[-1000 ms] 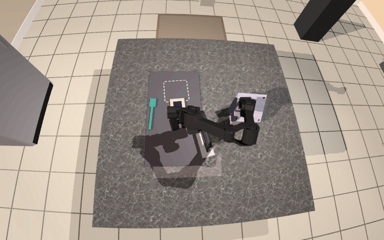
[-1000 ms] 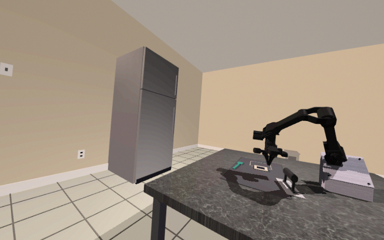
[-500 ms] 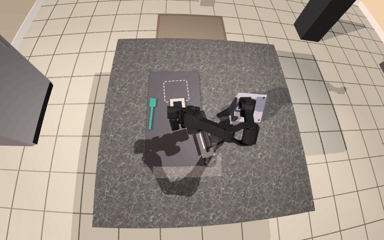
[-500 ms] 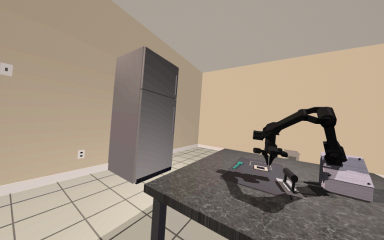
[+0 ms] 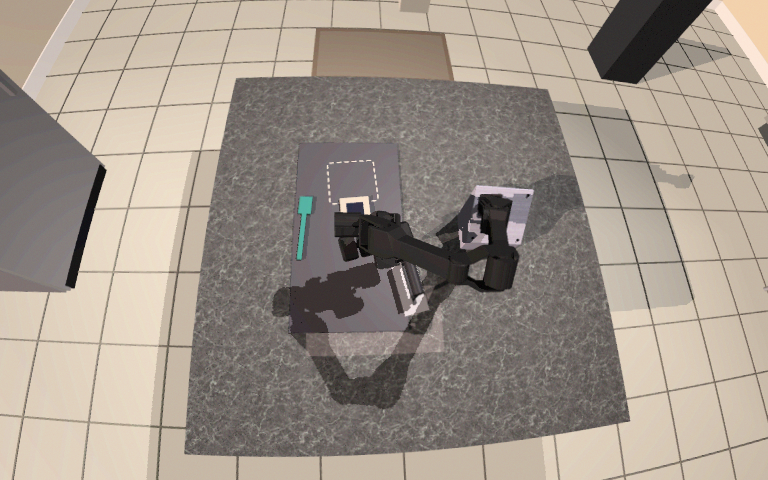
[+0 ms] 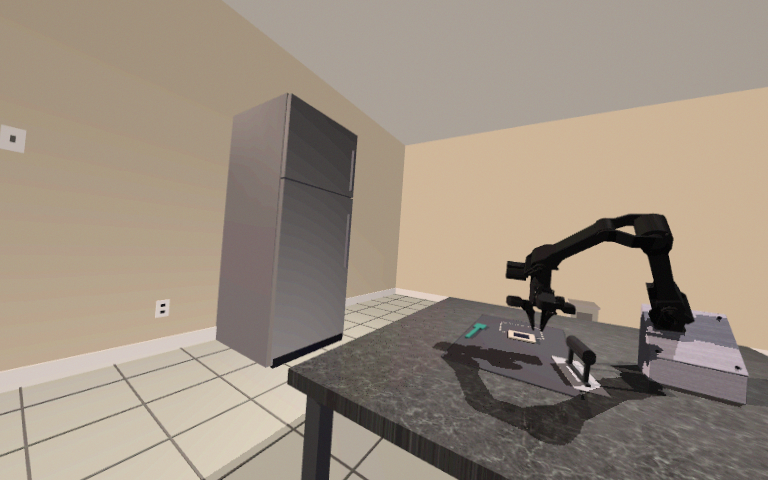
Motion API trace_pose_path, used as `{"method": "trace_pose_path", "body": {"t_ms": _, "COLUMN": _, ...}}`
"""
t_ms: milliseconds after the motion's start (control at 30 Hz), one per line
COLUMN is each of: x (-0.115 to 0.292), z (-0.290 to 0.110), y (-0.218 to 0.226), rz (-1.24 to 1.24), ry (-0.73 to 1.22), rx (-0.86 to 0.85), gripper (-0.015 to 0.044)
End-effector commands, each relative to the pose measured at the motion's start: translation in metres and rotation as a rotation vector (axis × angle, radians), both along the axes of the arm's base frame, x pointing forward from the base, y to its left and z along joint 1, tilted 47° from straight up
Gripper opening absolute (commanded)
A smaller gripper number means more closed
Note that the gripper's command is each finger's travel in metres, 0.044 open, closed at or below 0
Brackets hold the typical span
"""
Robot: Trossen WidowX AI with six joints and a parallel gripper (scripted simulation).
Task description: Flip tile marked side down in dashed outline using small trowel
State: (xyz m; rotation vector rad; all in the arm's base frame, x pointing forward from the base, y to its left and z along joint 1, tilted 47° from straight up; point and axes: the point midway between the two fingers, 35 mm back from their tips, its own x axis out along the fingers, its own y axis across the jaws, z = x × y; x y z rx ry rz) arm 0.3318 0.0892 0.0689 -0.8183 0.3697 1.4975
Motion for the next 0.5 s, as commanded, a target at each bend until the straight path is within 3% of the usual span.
{"method": "trace_pose_path", "body": {"t_ms": 0, "x": 0.0000, "z": 0.0000, "y": 0.0000, "rz": 0.000, "ry": 0.000, "rx": 0.000, "gripper": 0.0100}}
{"method": "trace_pose_path", "body": {"t_ms": 167, "x": 0.0000, "z": 0.0000, "y": -0.0001, "rz": 0.000, "ry": 0.000, "rx": 0.000, "gripper": 0.0100}}
{"method": "trace_pose_path", "body": {"t_ms": 300, "x": 0.0000, "z": 0.0000, "y": -0.0001, "rz": 0.000, "ry": 0.000, "rx": 0.000, "gripper": 0.0000}}
{"method": "trace_pose_path", "body": {"t_ms": 467, "x": 0.0000, "z": 0.0000, "y": -0.0001, "rz": 0.000, "ry": 0.000, "rx": 0.000, "gripper": 0.0000}}
